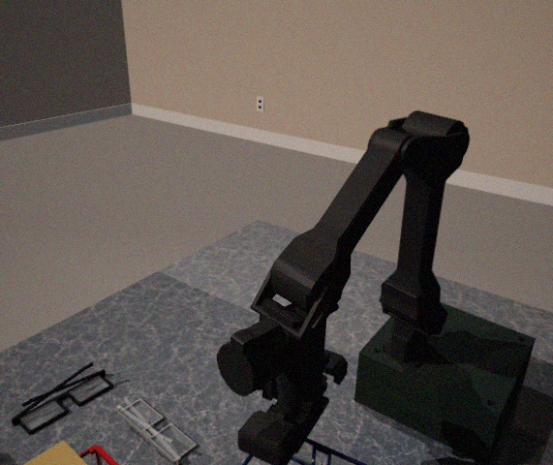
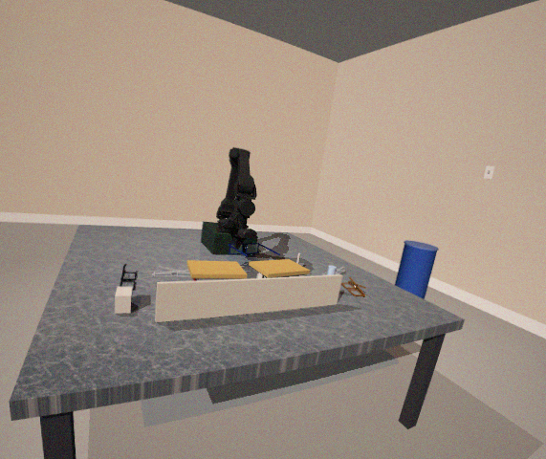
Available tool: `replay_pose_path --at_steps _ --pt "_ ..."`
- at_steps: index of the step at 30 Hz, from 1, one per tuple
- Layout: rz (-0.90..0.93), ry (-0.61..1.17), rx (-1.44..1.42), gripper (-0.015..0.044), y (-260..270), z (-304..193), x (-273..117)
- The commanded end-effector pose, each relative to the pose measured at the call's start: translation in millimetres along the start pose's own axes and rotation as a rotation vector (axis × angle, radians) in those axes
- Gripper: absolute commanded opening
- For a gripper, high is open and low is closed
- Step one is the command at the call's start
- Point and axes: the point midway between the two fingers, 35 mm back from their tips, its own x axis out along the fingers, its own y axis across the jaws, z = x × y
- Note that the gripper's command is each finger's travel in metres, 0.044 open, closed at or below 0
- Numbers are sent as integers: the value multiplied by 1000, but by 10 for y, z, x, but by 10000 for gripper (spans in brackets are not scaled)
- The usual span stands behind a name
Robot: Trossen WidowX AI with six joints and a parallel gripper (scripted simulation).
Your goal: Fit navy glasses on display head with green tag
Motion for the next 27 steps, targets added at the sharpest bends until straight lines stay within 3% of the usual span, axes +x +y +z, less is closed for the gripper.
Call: replay_pose_path --at_steps 1,27 --pt "-5 -3 4 0 -14 2 55" --pt "-4 -2 4 0 20 10 230"
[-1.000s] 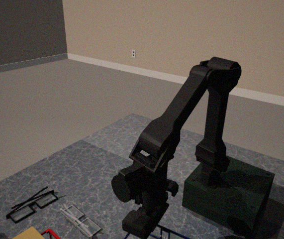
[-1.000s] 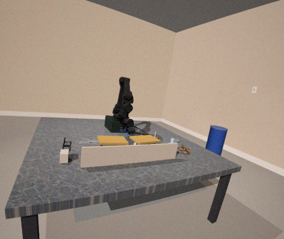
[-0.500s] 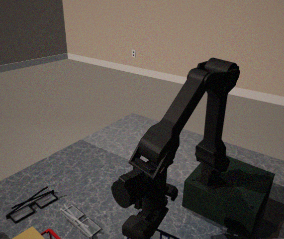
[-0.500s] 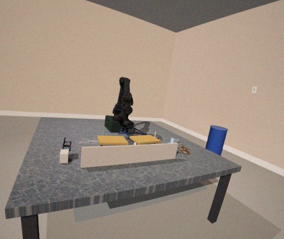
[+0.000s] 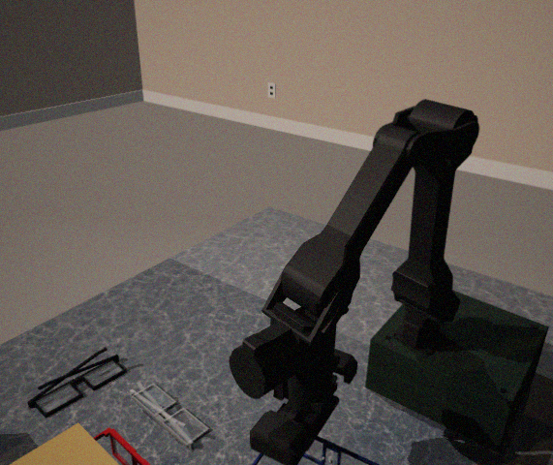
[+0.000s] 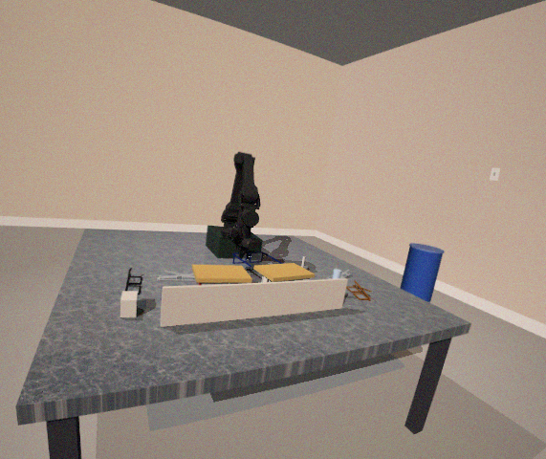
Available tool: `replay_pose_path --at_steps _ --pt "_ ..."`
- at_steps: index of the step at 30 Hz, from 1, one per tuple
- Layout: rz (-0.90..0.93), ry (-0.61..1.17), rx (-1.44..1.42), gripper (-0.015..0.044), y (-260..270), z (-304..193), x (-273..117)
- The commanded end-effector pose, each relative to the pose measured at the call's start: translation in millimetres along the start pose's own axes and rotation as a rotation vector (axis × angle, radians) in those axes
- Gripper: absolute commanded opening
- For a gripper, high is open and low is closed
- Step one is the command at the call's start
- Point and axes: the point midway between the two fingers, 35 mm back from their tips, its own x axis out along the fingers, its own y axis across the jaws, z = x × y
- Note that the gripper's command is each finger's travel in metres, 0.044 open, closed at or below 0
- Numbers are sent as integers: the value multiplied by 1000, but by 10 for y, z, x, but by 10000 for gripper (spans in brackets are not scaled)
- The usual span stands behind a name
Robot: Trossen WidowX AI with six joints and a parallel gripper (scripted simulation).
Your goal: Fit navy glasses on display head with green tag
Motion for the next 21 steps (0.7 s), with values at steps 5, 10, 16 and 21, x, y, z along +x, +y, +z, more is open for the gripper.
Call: replay_pose_path --at_steps 5,10,16,21 --pt "7 -4 3 0 98 6 9" --pt "16 -4 3 0 144 6 12" --pt "19 -4 3 0 205 6 12" --pt "20 -4 3 0 258 6 12"
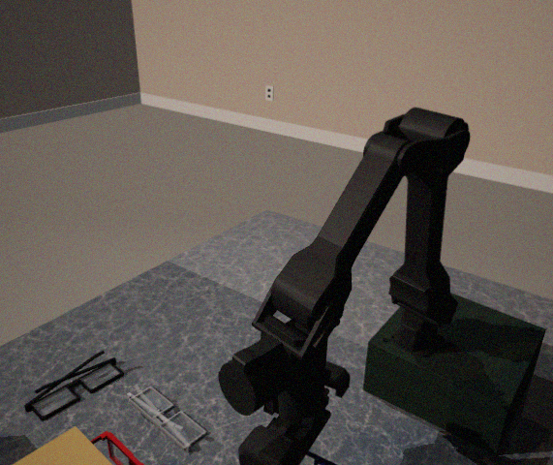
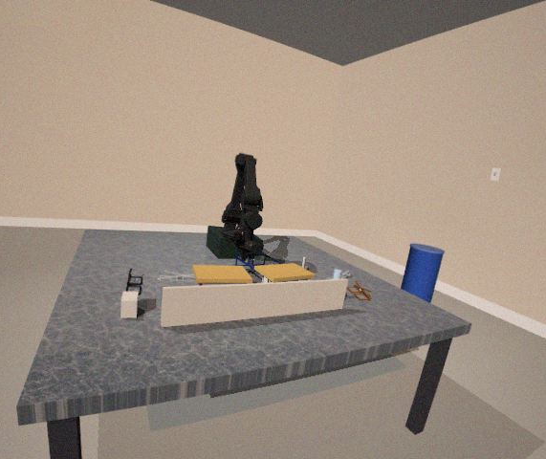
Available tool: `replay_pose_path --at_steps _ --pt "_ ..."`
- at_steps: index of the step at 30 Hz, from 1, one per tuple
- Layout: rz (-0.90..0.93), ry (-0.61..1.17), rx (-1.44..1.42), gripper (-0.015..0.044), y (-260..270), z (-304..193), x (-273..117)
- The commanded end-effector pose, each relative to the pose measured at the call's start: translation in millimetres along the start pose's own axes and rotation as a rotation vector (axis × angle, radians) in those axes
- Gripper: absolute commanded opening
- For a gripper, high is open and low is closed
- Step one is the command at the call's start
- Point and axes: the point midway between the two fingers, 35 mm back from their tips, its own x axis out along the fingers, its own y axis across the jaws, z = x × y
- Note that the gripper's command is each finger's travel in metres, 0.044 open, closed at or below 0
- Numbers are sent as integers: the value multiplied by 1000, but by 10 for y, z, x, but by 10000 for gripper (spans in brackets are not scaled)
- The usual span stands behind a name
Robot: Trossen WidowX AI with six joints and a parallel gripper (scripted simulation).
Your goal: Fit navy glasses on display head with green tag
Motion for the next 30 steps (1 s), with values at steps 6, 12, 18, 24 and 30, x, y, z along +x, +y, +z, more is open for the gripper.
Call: replay_pose_path --at_steps 6,12,18,24,30 --pt "3 -1 3 0 143 8 -19" --pt "2 -1 3 0 216 8 -20" --pt "2 -1 3 0 289 8 -22" --pt "3 -1 3 0 363 8 -23" --pt "4 -1 3 0 436 8 -24"
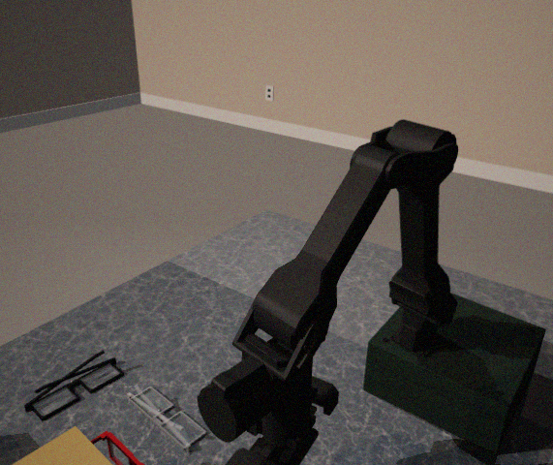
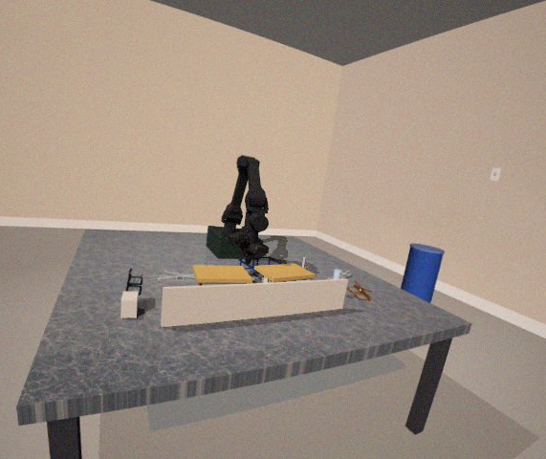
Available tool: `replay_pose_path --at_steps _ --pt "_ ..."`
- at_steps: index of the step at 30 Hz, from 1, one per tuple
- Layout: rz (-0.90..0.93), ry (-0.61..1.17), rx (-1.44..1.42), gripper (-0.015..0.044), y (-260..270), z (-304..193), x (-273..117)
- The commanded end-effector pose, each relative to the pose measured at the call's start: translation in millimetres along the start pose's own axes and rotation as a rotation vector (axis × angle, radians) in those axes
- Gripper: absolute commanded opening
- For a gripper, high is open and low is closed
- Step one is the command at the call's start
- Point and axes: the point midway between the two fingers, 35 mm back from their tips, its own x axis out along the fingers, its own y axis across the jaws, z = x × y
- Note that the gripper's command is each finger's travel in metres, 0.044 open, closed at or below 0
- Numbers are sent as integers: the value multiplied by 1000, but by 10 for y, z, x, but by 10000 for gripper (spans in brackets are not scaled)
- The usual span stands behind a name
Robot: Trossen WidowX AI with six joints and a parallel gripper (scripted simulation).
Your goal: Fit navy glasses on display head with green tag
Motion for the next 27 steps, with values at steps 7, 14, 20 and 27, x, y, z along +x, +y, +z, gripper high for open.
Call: replay_pose_path --at_steps 7,14,20,27 --pt "8 -4 3 0 155 9 -22" --pt "9 -4 3 0 240 9 -25" --pt "9 -4 3 0 314 9 -27" --pt "10 -4 3 0 401 9 -22"
